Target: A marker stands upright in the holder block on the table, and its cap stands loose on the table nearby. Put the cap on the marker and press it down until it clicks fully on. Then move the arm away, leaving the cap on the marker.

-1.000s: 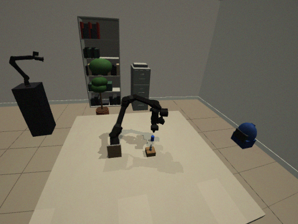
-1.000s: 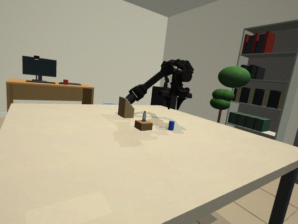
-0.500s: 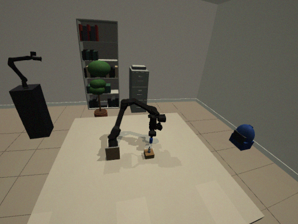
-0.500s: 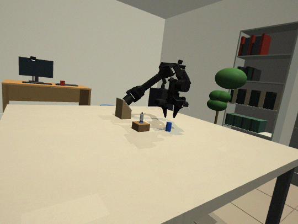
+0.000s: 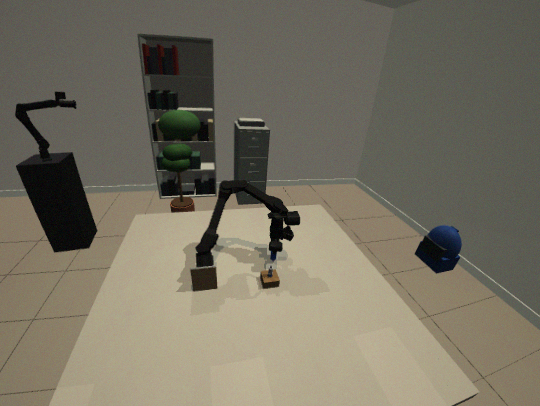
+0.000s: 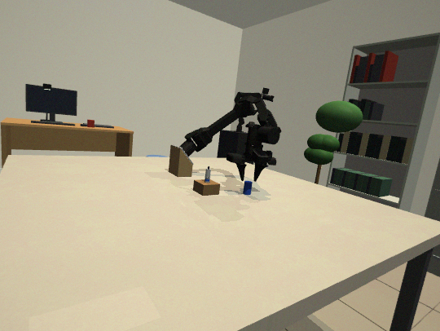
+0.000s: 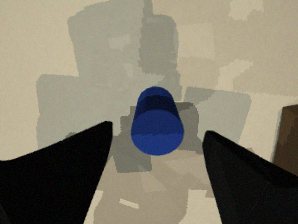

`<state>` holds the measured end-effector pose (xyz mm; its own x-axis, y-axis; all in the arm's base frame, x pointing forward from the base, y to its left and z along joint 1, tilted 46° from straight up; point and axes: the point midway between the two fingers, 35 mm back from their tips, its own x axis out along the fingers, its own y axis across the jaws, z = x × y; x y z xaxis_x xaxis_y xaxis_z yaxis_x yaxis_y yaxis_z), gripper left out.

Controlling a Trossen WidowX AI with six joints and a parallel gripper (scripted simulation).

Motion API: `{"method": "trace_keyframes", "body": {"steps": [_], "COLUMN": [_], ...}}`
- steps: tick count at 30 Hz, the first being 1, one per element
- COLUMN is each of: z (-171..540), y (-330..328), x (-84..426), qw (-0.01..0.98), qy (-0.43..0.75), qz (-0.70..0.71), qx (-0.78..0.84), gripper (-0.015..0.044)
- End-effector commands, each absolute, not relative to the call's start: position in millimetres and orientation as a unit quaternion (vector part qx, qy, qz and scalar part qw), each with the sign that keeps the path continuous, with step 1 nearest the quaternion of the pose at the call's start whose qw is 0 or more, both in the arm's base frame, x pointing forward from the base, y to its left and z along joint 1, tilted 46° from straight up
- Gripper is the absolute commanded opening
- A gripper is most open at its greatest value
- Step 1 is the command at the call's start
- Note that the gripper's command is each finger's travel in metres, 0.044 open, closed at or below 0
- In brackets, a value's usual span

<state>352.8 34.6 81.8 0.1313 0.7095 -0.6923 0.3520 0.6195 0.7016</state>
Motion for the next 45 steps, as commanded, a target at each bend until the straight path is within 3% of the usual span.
{"method": "trace_keyframes", "body": {"steps": [1, 23, 27, 36, 39, 45], "z": [76.9, 55.4, 55.5, 55.7, 58.3, 69.7], "y": [39.5, 63.6, 63.7, 63.8, 60.7, 48.0], "x": [353.9, 356.6, 356.6, 356.8, 356.6, 355.2], "qw": [0.628, 0.627, 0.627, 0.627, 0.627, 0.628], "qy": [0.643, 0.643, 0.643, 0.643, 0.643, 0.643], "qz": [0.141, 0.143, 0.142, 0.142, 0.142, 0.141], "qx": [0.415, 0.416, 0.416, 0.416, 0.416, 0.415], "gripper": [0.0253, 0.0253, 0.0148, 0.0088, 0.0009, 0.0]}}
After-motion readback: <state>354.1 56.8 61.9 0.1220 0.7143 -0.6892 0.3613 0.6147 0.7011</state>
